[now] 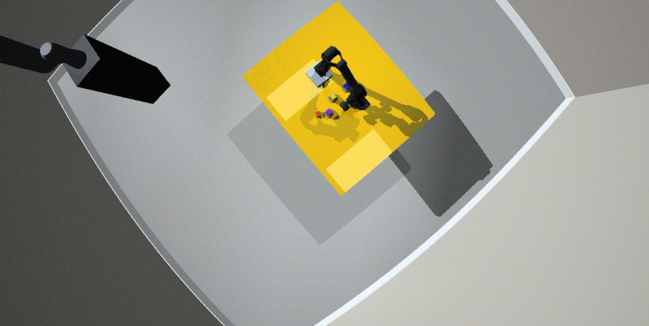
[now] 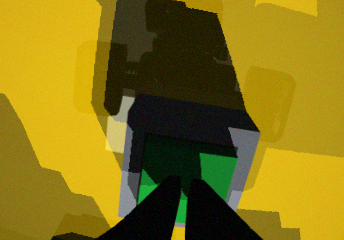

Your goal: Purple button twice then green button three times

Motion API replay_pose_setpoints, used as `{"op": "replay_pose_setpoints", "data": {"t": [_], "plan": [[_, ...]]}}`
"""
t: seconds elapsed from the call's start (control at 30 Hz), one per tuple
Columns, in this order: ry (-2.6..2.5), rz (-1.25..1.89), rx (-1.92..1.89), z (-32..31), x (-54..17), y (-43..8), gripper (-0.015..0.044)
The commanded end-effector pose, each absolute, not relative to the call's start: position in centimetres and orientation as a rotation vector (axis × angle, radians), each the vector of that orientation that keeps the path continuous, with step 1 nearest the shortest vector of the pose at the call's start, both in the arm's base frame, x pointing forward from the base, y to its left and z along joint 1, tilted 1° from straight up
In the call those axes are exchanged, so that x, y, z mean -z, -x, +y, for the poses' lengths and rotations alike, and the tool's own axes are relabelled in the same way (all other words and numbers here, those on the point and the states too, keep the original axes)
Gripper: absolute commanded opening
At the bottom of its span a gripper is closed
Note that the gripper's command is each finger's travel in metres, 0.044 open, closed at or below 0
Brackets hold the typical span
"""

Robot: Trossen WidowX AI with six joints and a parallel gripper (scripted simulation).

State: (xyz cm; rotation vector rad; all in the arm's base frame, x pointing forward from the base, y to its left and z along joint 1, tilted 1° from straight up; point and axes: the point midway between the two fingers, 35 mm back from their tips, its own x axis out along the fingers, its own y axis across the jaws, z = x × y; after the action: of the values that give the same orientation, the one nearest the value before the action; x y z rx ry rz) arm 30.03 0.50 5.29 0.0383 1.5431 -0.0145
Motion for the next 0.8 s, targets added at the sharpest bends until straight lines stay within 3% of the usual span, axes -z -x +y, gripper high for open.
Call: {"op": "replay_pose_setpoints", "data": {"t": [0.0, 0.57, 0.77], "plan": [[-0.041, 1.545, 0.02, 0.5, -5.2, -30.0, 0.002], [-0.041, 1.545, 0.02, 0.4, -8.5, -29.9, 0.002], [-0.043, 1.531, 0.052, 3.9, -9.7, -30.0, 0.0178]]}}
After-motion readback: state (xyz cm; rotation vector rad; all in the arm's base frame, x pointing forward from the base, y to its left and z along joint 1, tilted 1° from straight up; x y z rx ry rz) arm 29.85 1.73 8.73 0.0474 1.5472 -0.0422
